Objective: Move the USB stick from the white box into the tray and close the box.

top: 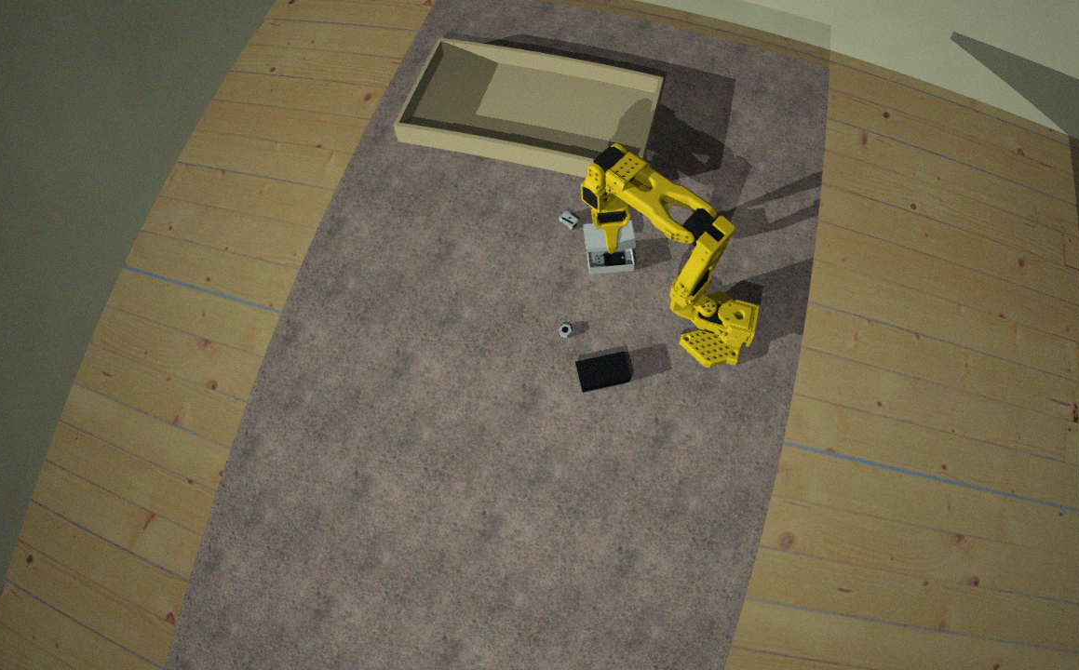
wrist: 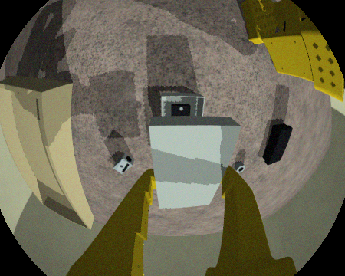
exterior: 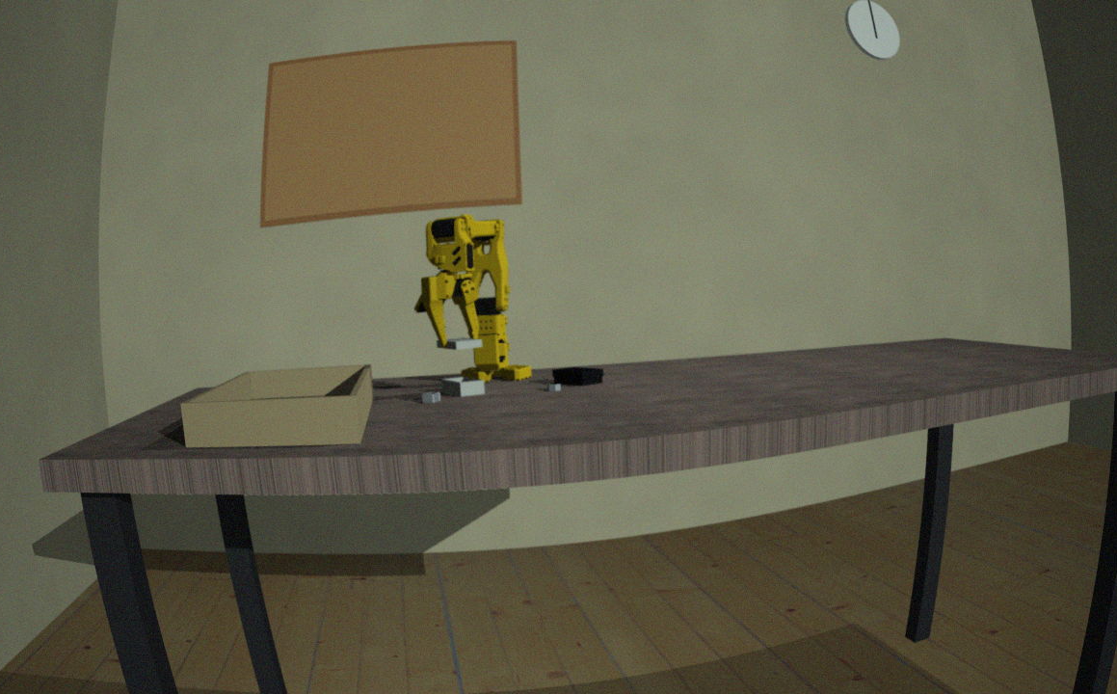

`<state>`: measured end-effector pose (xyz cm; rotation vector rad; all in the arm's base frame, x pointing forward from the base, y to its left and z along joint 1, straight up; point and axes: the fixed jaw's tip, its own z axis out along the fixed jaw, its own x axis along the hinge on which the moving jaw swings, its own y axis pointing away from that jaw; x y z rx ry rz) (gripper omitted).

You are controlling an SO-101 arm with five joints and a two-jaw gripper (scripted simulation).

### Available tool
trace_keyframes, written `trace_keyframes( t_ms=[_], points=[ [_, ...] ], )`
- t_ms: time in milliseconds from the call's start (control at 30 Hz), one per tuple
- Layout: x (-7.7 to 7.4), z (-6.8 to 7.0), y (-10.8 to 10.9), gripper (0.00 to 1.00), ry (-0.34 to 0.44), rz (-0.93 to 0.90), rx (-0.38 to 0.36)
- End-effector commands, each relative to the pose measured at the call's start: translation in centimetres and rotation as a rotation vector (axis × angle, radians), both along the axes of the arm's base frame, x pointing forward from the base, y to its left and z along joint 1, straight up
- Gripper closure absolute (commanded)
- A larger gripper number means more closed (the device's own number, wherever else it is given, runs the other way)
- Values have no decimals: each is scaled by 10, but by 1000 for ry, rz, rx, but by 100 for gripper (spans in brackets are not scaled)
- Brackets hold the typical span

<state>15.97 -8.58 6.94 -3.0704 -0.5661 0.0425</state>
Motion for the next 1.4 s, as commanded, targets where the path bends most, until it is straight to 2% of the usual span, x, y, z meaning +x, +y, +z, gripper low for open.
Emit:
trace_keyframes(
  t_ms=[0,1167,1367],
  points=[
    [2,7,-3,78,-30,3,-14],
    [1,2,-2,78,-30,3,-14],
    [1,2,-8,78,-30,3,-14]
  ],
)
